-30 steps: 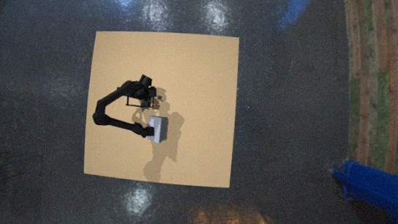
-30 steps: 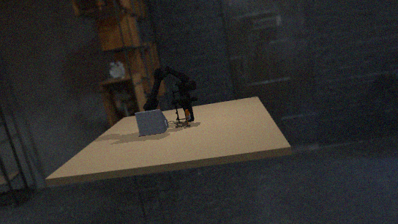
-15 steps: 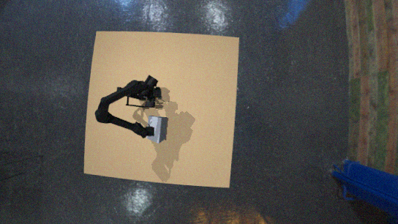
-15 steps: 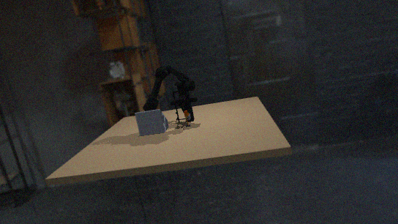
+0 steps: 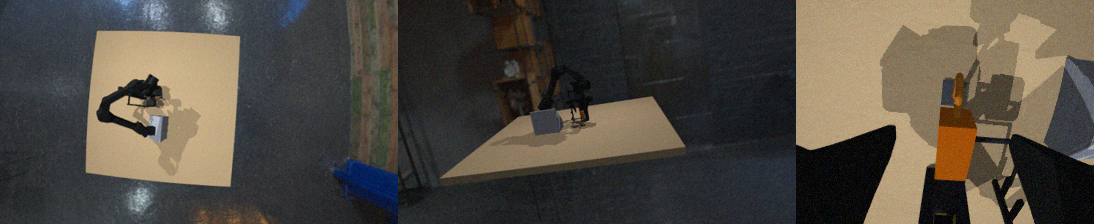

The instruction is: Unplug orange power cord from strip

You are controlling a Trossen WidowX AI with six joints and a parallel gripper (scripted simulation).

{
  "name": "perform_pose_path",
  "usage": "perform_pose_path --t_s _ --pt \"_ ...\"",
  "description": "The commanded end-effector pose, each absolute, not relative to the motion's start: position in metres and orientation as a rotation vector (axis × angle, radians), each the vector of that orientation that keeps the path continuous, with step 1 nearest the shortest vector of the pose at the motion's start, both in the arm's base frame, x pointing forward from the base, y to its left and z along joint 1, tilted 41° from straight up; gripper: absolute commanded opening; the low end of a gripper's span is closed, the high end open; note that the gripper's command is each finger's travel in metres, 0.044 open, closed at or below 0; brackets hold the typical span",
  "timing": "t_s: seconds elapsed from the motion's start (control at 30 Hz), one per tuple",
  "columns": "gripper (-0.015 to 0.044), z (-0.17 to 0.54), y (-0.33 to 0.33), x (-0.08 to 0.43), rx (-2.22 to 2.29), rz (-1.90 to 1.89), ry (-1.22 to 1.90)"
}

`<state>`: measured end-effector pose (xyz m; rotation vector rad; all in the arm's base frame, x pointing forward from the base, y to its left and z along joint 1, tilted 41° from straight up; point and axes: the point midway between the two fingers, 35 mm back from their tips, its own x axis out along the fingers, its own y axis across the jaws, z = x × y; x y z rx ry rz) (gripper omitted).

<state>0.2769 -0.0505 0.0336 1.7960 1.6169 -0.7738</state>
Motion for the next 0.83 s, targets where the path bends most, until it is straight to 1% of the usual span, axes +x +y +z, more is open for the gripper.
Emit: perform_pose_path --t_s 0.0,0.1,0.8 --pt "0.044 0.016 -0.082 0.275 1.797 -0.784 1.611" --pt "0.044 0.008 -0.095 0.273 1.797 -0.783 1.611" --pt "0.044 0.008 -0.095 0.273 1.797 -0.783 1.611"
